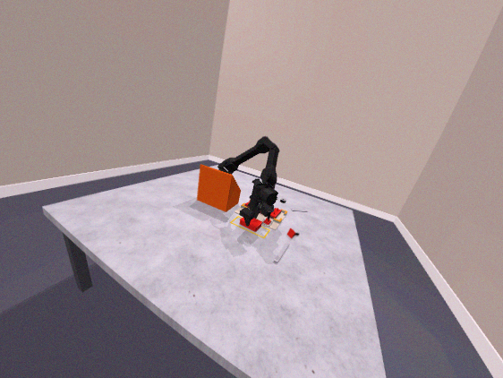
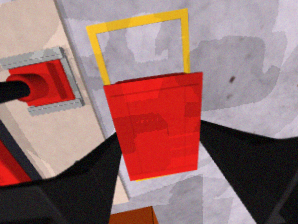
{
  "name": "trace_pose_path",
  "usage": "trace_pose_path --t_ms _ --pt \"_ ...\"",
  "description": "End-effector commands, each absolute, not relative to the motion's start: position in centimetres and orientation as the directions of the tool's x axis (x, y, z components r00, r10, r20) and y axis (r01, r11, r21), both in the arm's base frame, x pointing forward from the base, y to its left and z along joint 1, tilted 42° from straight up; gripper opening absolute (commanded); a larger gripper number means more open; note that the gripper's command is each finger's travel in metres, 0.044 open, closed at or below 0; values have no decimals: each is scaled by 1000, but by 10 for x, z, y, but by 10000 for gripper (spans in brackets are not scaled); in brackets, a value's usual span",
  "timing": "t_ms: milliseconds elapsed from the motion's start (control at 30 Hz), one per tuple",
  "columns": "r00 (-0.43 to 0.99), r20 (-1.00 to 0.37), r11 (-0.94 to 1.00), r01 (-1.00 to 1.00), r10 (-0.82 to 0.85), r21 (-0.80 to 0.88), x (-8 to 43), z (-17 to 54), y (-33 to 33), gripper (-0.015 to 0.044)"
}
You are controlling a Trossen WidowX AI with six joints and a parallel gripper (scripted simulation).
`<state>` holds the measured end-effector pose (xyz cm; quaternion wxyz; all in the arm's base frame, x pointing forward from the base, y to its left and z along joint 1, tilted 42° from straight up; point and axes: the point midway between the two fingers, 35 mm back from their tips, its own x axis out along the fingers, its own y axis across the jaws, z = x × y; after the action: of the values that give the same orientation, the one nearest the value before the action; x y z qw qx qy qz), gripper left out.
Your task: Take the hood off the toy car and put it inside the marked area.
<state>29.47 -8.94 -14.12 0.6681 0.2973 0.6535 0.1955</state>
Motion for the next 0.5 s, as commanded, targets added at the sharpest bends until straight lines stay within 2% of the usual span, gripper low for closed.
trace_pose_path --t_ms 0,467 --pt "73 -755 745 131 651 654 295 -143 -88 0" --pt "73 -755 744 131 651 655 296 -148 -83 0"
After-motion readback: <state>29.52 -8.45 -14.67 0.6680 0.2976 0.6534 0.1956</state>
